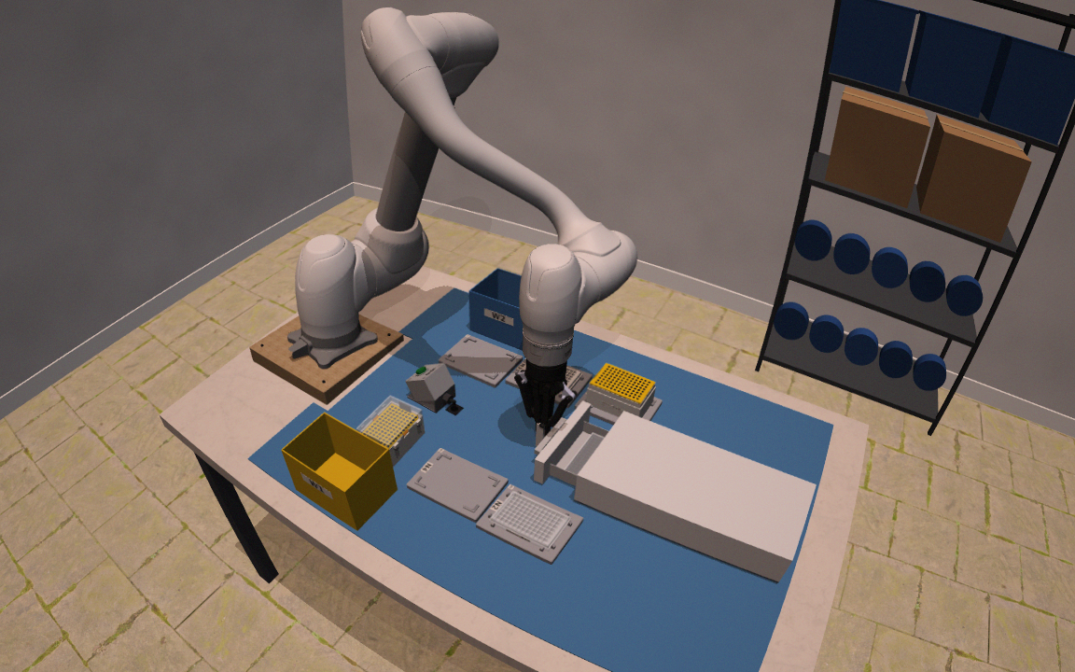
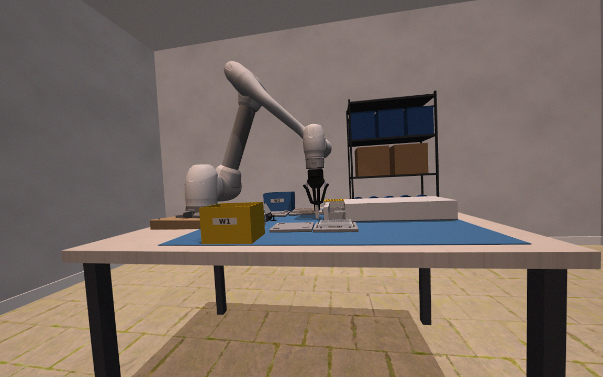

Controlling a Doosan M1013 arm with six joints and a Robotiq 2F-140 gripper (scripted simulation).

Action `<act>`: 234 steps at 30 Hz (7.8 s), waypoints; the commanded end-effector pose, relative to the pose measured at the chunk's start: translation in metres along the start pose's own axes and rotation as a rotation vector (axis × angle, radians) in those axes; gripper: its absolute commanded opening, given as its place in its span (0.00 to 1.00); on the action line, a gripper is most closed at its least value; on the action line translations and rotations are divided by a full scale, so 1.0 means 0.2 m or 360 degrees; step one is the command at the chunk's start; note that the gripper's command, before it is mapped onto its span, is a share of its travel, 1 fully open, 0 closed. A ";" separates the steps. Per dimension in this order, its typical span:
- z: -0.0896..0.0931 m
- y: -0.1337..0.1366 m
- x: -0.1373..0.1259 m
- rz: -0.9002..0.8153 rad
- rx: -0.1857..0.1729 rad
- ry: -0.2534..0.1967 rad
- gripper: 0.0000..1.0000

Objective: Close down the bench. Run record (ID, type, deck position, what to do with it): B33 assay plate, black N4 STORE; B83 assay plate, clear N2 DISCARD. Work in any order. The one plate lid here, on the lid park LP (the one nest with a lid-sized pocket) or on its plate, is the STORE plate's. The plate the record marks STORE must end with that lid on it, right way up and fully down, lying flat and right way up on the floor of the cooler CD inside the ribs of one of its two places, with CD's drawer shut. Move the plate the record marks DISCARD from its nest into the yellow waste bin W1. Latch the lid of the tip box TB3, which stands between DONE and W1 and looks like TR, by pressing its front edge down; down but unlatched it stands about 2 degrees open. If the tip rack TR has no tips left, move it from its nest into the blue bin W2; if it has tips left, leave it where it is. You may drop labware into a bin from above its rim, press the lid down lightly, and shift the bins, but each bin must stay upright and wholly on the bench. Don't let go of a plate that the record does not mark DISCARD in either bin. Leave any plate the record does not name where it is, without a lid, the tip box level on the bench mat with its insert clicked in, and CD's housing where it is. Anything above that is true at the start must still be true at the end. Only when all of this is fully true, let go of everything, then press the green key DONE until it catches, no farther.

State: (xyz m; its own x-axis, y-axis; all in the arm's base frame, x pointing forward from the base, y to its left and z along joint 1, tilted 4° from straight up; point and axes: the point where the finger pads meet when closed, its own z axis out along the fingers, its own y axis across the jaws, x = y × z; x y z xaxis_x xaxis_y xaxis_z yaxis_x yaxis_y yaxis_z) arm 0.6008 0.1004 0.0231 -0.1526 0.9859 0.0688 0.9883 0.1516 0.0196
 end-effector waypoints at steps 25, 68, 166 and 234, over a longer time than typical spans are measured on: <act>0.00 0.14 0.00 0.0000 0.0000 0.0000 0.00; 0.00 0.38 0.00 0.0000 0.0000 0.0000 0.00; 0.00 0.08 0.00 0.0000 0.0000 0.0000 0.00; -0.34 0.08 0.00 0.0000 0.0000 0.0000 0.00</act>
State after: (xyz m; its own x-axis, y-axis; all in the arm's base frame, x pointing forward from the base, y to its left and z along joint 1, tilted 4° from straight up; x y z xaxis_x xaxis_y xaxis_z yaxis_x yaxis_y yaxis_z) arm 0.6160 0.0982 0.0878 -0.1525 0.9859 0.0688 0.9883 0.1515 0.0198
